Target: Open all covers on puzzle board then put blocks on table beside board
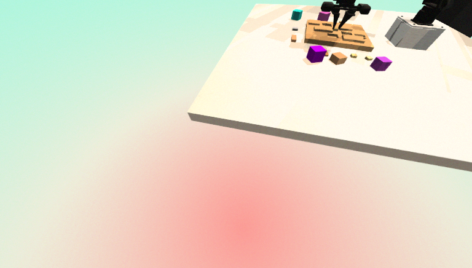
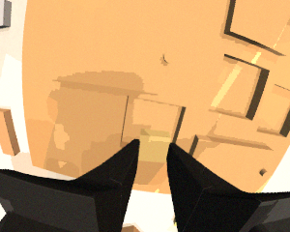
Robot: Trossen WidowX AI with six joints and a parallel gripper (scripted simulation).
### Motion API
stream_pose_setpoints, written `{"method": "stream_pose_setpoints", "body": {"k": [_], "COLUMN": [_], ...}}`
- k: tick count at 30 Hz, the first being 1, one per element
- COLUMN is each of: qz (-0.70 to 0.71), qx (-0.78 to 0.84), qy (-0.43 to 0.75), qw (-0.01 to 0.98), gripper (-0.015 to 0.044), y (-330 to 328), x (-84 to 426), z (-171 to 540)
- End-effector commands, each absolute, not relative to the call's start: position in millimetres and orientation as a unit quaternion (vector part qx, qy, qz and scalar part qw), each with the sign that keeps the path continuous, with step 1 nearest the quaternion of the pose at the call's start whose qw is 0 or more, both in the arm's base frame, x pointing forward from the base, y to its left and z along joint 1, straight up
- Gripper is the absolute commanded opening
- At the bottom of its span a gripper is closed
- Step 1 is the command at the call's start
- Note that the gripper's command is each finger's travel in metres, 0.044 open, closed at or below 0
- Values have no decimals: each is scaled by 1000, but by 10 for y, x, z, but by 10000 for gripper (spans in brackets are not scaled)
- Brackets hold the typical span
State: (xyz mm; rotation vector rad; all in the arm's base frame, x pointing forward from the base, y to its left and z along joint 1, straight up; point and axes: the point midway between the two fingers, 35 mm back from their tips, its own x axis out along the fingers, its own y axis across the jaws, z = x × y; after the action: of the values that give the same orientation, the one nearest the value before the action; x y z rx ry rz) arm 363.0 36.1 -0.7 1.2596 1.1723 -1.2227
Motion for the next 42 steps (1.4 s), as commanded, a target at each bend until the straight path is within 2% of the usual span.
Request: {"method": "stream_pose_setpoints", "body": {"k": [1,25,42], "qz": [-503,-504,-505], "qx": [522,522,521], "qy": [481,481,480], "qw": [492,492,493], "gripper": [80,80,80], "y": [363,353,-297], "x": [3645,3629,3529], "z": [57,571,574]}}
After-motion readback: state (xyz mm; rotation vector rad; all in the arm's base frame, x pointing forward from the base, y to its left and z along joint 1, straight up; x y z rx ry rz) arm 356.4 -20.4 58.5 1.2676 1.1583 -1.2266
